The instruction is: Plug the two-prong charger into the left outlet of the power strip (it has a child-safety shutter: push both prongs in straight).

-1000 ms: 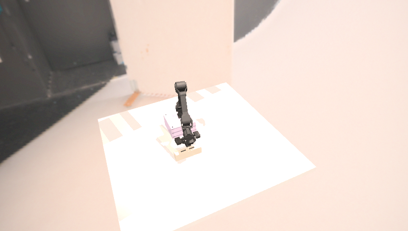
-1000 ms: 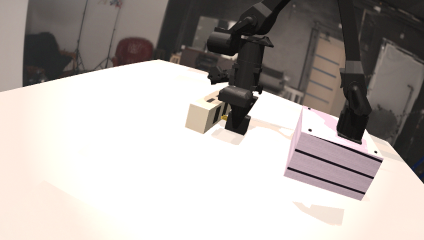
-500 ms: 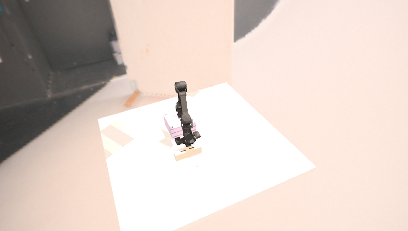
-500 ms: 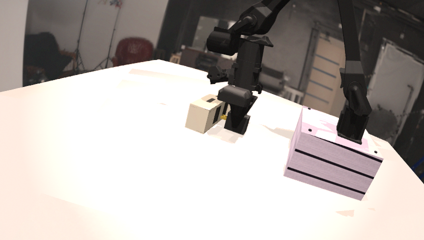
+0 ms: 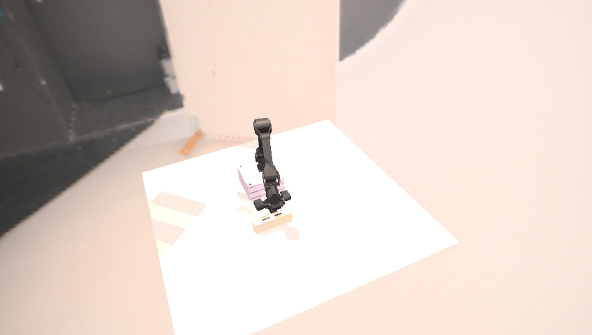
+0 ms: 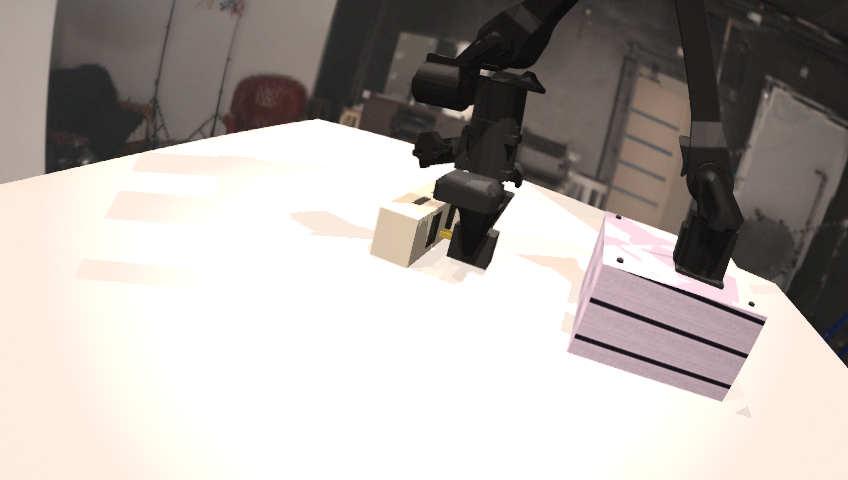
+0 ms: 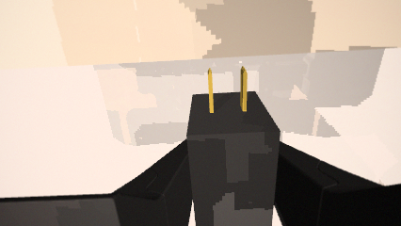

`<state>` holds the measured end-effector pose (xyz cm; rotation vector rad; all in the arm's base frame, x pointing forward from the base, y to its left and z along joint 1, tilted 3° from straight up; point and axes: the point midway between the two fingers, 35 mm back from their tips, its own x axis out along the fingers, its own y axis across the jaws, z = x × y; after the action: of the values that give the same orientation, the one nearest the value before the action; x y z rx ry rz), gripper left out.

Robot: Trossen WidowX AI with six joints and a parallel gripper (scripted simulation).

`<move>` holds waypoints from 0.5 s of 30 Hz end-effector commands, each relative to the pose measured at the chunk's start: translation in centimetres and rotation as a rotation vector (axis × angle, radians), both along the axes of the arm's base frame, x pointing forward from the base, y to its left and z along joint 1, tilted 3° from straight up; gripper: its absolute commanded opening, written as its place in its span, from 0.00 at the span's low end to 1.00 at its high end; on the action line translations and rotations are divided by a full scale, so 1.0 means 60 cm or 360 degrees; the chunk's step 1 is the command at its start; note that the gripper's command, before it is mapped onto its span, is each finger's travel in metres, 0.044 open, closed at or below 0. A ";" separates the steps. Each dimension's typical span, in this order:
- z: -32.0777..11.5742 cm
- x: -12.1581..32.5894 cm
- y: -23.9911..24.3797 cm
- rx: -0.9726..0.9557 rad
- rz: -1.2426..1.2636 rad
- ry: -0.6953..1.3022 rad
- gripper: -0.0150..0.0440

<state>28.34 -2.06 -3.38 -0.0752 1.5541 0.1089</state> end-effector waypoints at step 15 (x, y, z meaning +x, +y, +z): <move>0.002 0.005 0.002 0.0010 -0.0008 -0.0003 0.25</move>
<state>28.50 -2.04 -3.35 -0.0752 1.5539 0.1089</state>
